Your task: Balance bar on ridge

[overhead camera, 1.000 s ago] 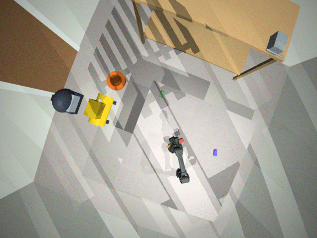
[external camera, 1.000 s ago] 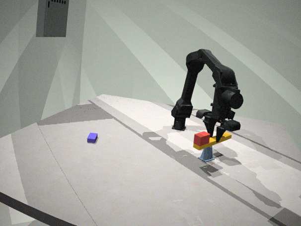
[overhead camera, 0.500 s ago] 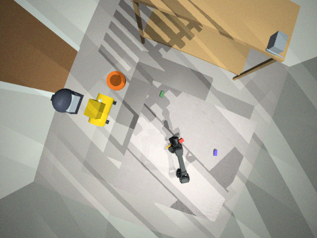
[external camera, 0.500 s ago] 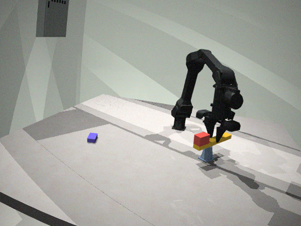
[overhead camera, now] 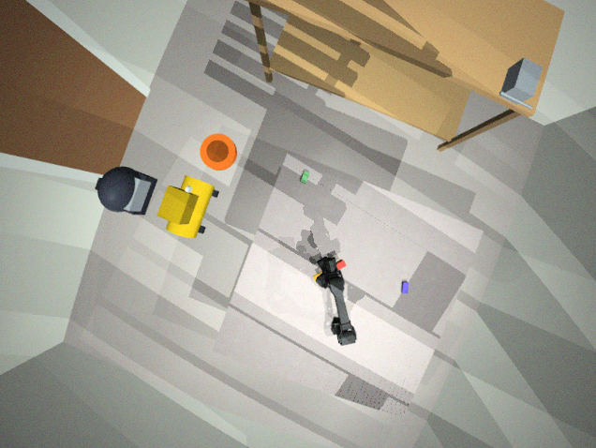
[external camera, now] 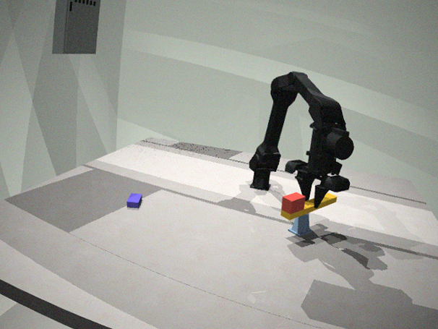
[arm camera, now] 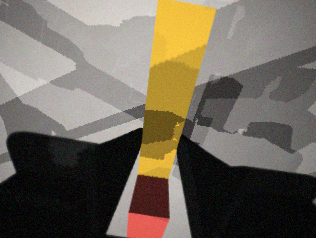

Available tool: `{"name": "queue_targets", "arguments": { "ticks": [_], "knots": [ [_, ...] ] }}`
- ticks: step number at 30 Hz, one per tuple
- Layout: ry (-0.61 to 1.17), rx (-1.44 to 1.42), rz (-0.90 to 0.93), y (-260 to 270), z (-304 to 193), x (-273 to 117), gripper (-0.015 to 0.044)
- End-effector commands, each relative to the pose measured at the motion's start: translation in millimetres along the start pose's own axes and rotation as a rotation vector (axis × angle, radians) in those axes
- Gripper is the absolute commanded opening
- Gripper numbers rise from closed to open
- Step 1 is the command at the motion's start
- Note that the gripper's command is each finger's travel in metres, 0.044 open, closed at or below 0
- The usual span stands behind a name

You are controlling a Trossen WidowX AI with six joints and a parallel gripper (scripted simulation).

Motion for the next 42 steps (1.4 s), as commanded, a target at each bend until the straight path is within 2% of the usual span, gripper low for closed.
{"name": "queue_targets", "arguments": {
  "ticks": [1, 42],
  "knots": [
    [-0.003, -0.004, -0.002, -0.1, 0.2, 0.7, 0.0000],
    [-0.003, -0.004, -0.002, 0.2, 0.5, 4.2, 0.0000]
  ]
}}
Point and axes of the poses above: the point midway between the two fingers, 35 mm back from their tips, its own x axis out along the fingers, its own y axis across the jaws, z = x × y, the point moved 6 cm from there along -x, back along the fingers, and after that the axes turned 14 degrees about -x, right-handed, at the moved point
